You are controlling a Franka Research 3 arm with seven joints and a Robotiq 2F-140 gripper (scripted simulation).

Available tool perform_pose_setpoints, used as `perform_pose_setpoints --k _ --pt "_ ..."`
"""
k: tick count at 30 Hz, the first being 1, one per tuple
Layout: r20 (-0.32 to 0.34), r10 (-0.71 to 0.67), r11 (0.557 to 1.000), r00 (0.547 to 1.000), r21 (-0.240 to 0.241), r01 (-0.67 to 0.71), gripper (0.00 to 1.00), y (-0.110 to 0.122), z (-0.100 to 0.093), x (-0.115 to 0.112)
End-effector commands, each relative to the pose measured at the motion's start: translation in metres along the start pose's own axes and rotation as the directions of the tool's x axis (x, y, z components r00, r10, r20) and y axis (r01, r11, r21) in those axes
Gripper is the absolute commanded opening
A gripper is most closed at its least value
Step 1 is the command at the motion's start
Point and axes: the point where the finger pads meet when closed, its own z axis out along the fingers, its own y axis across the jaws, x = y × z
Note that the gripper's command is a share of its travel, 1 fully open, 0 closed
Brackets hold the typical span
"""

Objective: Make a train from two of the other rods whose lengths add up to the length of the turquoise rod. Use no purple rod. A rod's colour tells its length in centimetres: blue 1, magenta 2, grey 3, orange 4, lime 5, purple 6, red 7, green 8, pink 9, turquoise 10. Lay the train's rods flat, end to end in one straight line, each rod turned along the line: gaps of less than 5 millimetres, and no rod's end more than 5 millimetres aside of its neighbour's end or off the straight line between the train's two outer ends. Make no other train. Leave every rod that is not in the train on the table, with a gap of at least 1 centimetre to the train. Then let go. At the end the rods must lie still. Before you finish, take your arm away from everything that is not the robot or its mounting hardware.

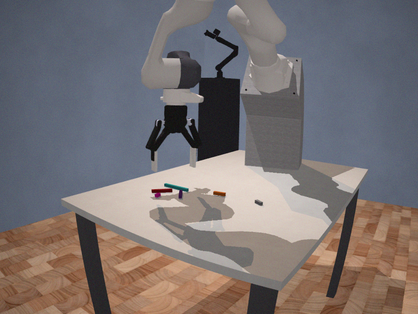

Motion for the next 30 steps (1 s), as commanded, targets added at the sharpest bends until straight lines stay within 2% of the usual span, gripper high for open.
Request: perform_pose_setpoints --k 1,14,17,30 --pt "-0.006 0.165 0.986 0.986 0.022 -0.165 1.0 -0.0006 0.0018 0.0012" --pt "-0.001 0.342 0.94 0.94 0.022 -0.341 1.0 -0.003 0.0041 0.0003" --pt "0.001 0.41 0.912 0.912 0.021 -0.41 1.0 -0.004 0.005 -0.0001" --pt "0.002 0.42 0.907 0.907 0.021 -0.42 1.0 -0.0041 0.0052 -0.0002"
